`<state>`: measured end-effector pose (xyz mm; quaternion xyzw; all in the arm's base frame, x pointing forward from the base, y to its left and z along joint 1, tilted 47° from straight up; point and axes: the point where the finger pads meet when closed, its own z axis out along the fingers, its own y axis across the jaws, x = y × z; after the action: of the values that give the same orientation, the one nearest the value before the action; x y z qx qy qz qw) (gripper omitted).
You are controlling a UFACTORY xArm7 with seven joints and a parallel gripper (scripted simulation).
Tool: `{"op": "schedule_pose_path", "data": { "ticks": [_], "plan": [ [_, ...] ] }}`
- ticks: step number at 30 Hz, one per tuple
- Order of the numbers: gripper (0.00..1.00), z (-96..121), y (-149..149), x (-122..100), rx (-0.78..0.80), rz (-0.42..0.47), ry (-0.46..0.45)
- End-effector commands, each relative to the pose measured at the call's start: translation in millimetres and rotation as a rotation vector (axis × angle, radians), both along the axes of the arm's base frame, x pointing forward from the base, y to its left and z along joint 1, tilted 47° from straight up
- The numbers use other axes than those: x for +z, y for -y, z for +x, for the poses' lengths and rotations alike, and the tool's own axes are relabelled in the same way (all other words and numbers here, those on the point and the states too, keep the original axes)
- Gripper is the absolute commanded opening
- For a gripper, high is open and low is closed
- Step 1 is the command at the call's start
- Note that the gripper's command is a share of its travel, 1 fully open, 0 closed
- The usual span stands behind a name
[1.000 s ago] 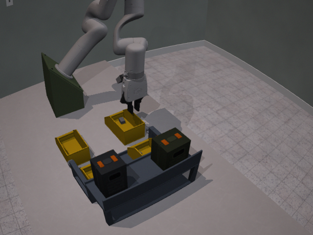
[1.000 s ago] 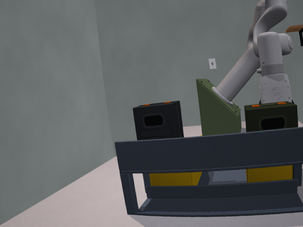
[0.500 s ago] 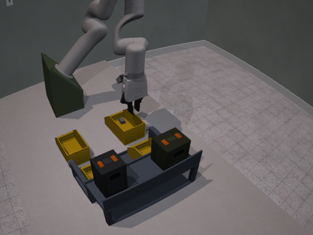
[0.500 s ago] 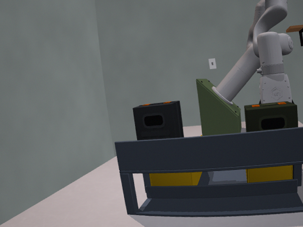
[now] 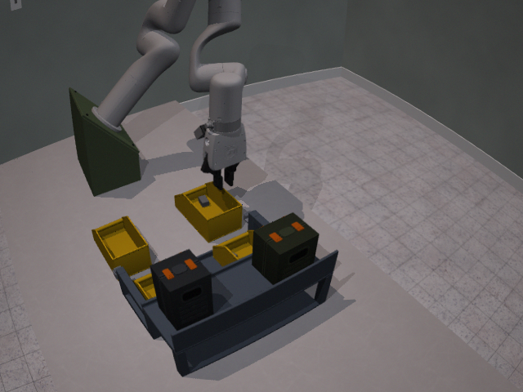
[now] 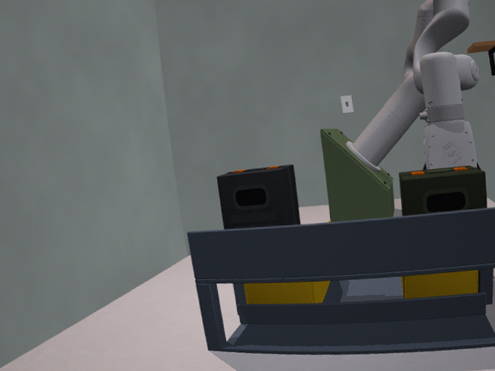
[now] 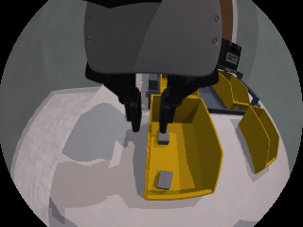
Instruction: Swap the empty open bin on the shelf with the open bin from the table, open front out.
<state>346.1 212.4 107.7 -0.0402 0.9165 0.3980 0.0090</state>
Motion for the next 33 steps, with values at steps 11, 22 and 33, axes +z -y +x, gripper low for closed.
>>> {"op": "schedule_pose_path", "data": {
  "ticks": [11,22,33],
  "plan": [
    [0.26,1,-2,-2,-0.003,0.000,0.001],
    [0.26,1,-9,-9,-0.003,0.000,0.001],
    [0.26,1,-21,-20,-0.003,0.000,0.001]
  ]
}}
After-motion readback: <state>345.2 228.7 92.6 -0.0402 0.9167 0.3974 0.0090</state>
